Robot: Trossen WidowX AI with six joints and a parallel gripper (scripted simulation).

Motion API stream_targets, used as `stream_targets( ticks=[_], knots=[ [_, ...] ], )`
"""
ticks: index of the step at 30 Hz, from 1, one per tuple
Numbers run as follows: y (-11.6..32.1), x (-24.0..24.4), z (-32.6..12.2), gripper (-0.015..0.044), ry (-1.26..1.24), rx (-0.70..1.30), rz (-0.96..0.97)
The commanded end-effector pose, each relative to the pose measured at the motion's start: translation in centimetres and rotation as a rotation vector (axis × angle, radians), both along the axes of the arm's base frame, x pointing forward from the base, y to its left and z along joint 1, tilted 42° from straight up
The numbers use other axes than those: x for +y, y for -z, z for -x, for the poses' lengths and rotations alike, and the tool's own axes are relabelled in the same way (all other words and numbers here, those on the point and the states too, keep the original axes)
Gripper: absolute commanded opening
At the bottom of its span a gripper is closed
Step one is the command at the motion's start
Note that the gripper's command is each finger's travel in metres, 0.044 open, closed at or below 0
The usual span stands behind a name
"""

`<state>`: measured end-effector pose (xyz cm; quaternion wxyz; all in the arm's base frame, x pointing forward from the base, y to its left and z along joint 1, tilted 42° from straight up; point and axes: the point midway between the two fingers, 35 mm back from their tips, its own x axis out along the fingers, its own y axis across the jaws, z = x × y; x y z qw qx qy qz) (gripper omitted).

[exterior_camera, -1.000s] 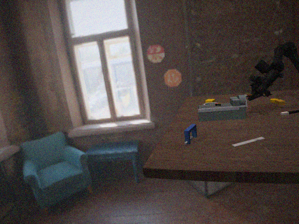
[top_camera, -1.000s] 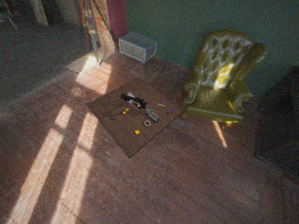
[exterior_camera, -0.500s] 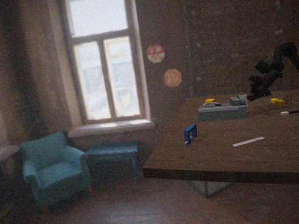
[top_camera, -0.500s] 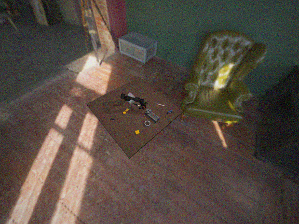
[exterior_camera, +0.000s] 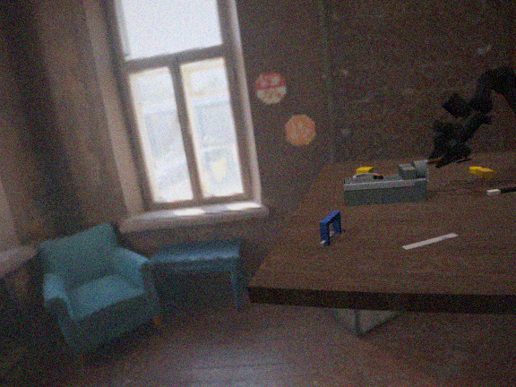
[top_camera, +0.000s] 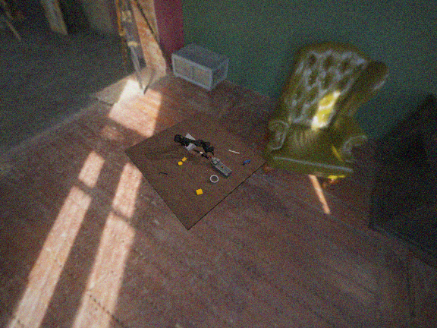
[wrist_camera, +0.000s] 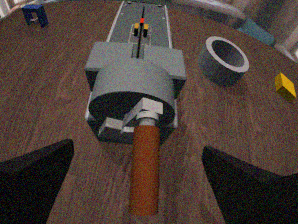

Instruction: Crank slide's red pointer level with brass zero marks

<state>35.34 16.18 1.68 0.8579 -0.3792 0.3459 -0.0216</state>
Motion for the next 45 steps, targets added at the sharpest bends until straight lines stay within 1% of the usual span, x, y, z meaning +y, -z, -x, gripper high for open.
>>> stream_targets(
  ticks=[1, 6, 14, 17, 32, 45],
  knots=[
    [-2.0, 1.5, -0.1, 0.044, 0.003, -0.02, -0.017],
    [-2.9, 2.2, 0.1, 0.044, 0.002, -0.019, -0.017],
    [-6.3, 5.4, 0.8, 0.044, -0.004, -0.009, -0.012],
    [-6.3, 5.5, 0.6, 0.044, -0.002, -0.006, -0.014],
    [-6.6, 7.9, -5.0, 0.044, 0.031, 0.057, -0.047],
    [-6.3, 8.8, -9.5, 0.044, 0.059, 0.109, -0.078]
  ],
)
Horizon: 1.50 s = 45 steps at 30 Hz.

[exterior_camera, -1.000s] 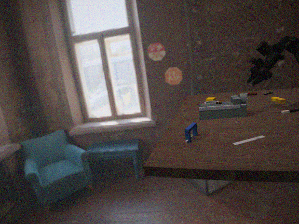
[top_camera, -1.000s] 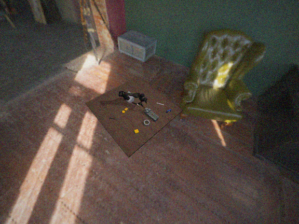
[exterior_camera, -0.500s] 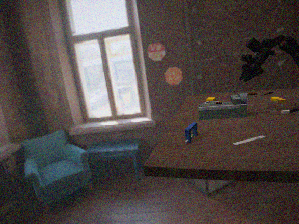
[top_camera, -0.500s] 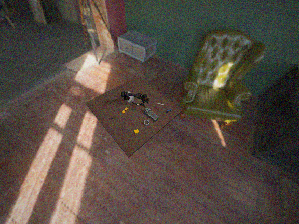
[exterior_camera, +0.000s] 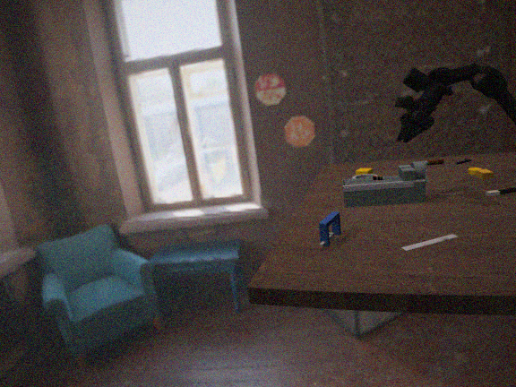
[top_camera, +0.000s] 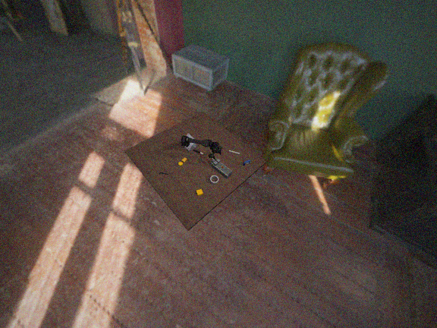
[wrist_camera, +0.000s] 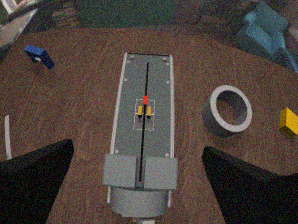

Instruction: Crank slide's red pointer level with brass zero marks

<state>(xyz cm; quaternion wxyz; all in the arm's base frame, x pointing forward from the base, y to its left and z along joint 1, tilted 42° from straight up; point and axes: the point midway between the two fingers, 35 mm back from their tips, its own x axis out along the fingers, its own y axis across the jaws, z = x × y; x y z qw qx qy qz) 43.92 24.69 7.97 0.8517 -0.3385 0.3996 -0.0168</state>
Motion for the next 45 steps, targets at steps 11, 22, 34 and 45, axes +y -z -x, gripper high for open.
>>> stream_targets(
  ticks=[11, 22, 34, 45],
  knots=[
    [4.0, -2.9, -2.7, 0.044, 0.005, 0.02, -0.015],
    [4.0, -2.9, -2.7, 0.044, 0.005, 0.02, -0.015],
    [2.1, -1.1, -2.4, 0.044, 0.009, 0.02, -0.017],
    [0.0, 0.1, -0.5, 0.044, 0.002, 0.0, -0.007]
  ],
)
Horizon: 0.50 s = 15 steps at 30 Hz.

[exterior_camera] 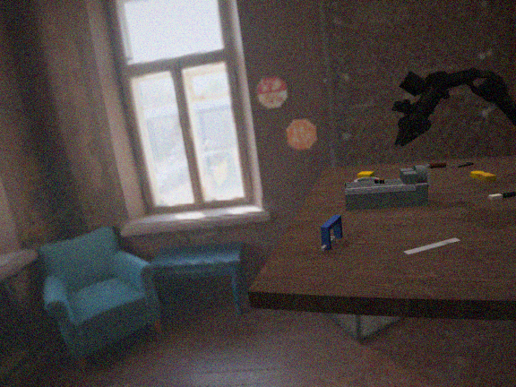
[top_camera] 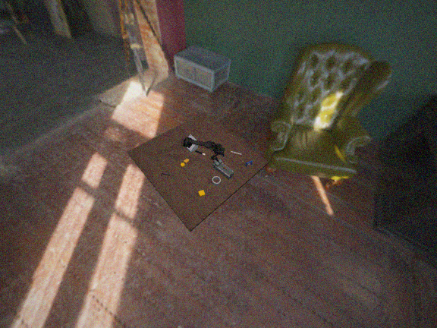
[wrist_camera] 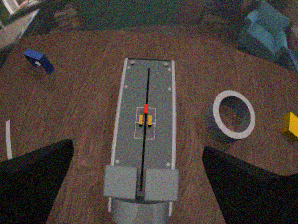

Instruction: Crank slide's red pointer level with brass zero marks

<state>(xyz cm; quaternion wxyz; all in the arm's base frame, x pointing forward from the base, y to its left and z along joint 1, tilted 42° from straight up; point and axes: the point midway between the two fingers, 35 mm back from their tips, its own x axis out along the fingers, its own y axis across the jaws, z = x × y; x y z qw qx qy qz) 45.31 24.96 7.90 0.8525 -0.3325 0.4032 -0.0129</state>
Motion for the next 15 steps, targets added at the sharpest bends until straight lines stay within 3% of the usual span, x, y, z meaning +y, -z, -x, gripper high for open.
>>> stream_targets(
  ticks=[1, 15],
  knots=[
    [-0.1, -0.2, 1.2, 0.044, -0.001, -0.012, 0.009],
    [-0.6, -1.4, 6.3, 0.044, -0.032, -0.075, 0.039]
  ],
)
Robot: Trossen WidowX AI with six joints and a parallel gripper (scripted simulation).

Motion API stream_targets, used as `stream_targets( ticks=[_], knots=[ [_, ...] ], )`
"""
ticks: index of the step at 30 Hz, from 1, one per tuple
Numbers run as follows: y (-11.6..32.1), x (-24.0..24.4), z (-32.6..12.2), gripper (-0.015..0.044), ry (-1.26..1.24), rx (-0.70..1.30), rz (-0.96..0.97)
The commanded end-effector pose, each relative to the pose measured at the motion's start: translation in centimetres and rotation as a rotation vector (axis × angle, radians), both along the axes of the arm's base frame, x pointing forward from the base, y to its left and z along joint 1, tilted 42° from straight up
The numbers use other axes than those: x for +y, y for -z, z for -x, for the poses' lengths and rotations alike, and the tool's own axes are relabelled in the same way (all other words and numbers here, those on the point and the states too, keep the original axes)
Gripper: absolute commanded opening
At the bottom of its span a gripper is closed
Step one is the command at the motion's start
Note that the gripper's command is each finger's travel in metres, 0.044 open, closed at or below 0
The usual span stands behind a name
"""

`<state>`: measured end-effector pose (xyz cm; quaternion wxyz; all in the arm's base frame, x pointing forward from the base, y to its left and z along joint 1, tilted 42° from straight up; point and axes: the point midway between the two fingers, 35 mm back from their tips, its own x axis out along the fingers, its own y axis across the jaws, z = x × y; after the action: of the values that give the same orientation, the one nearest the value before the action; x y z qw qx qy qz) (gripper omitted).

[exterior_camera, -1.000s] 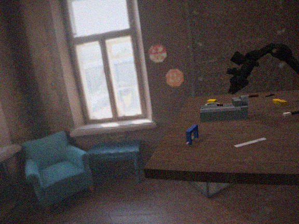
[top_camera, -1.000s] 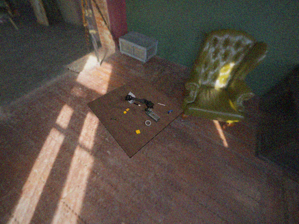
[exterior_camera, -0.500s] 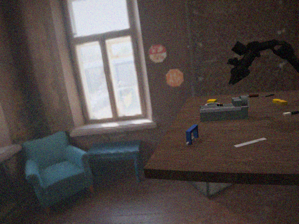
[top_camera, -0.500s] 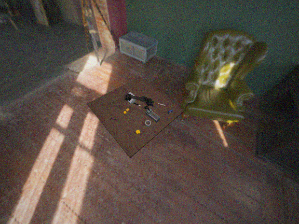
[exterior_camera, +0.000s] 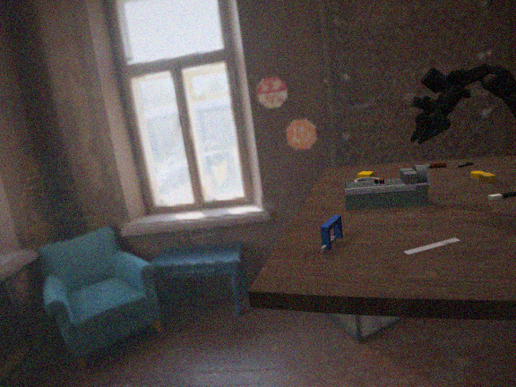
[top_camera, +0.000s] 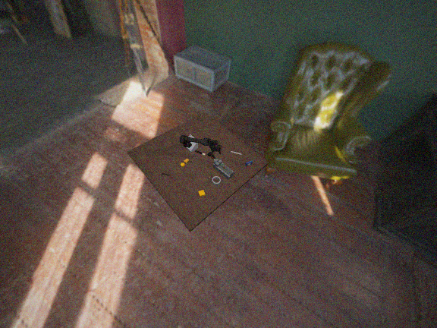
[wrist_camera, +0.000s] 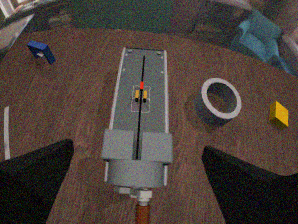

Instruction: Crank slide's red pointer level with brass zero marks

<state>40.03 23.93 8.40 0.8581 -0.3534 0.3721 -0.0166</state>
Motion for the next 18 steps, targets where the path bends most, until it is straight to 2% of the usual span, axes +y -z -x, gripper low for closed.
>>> stream_targets(
  ticks=[1, 11, 18],
  knots=[
    [-0.1, -0.5, 1.4, 0.044, -0.003, -0.02, 0.005],
    [0.0, -2.1, 5.1, 0.044, -0.024, -0.066, 0.022],
    [1.1, -3.1, 5.1, 0.044, -0.026, -0.069, 0.023]
  ],
)
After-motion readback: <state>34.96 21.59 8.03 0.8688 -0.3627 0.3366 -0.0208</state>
